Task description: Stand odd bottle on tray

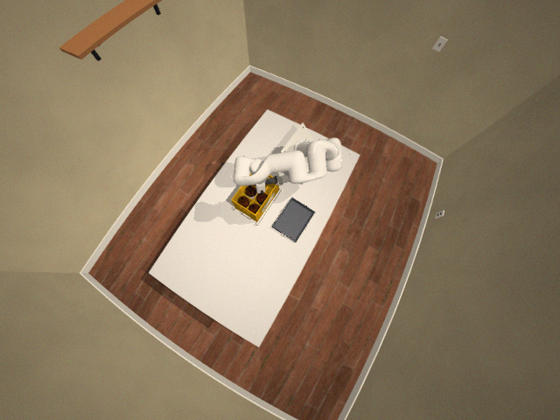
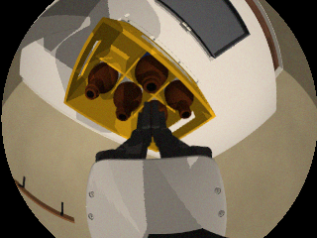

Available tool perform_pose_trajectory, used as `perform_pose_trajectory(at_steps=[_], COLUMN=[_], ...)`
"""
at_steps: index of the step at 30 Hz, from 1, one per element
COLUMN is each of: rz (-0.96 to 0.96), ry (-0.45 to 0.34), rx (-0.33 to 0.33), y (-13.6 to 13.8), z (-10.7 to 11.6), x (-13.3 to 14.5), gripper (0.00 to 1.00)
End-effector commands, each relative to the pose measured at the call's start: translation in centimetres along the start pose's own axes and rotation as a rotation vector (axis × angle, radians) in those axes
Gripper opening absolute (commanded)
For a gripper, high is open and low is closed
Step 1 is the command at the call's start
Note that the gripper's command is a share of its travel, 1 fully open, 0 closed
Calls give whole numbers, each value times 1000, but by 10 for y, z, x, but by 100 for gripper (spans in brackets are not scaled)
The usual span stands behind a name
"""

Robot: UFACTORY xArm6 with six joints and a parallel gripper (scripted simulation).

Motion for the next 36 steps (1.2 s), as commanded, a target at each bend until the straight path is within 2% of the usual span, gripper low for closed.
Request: perform_pose_trajectory(at_steps=[1,6,11,13,16,28,30,31,36], rz=[1,25,135,135,241,528,528,599,711], ry=[-3,-14,-59,-59,-95,-161,-161,-171,-182], rx=[1,-18,-106,-106,-189,-409,-409,-462,-546], y=[0,-4,-24,-24,-43,-87,-87,-96,-110], z=[1,0,-3,-3,-3,3,3,7,13], x=[0,3,13,13,24,54,54,62,74], gripper=[0,0,0,0,0,0,0,0,0])
Point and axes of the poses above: the point where the finger pads meet when closed, its own z axis back along the fingers, its own y axis across the jaws, x = y × z, the point moved 3 cm from there along z, back along the fingers, and after that the axes turned 4 degrees about -z, right-handed, at the moved point
